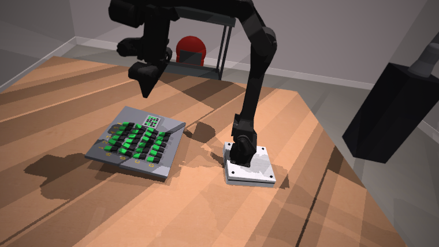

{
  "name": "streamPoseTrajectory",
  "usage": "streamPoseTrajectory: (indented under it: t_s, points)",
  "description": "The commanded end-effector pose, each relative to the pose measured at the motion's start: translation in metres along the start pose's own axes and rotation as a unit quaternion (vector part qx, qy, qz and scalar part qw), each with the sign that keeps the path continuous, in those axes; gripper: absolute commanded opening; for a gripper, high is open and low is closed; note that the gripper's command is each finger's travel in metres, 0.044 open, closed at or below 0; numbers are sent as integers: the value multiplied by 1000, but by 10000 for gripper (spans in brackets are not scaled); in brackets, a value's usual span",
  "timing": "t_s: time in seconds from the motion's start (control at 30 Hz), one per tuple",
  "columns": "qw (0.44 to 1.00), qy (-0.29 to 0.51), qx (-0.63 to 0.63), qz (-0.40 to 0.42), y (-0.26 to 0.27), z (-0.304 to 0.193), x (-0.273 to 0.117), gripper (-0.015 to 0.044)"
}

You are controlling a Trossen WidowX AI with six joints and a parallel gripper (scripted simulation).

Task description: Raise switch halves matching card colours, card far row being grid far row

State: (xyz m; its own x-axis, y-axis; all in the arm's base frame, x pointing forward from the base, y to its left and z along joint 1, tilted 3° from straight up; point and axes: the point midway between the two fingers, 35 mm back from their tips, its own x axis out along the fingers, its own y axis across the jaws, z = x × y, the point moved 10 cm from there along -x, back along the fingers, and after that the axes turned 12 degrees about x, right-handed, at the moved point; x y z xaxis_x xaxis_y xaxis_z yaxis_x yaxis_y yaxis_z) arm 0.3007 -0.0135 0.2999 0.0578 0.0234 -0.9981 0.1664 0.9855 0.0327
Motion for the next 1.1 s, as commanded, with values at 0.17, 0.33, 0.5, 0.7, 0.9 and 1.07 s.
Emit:
streamPoseTrajectory:
  t_s: [0.17, 0.33, 0.5, 0.7, 0.9, 1.07]
  points:
    - [1000, -7, 13, 4, 8, 46, 85, 243]
    - [1000, -8, 14, 5, 8, 49, 92, 111]
    - [1000, -11, 14, 5, 8, 49, 100, 0]
    - [1000, -21, 14, 7, 8, 46, 127, 0]
    - [1000, -21, 14, 7, 8, 46, 136, 0]
    - [1000, -21, 14, 7, 8, 46, 138, 0]
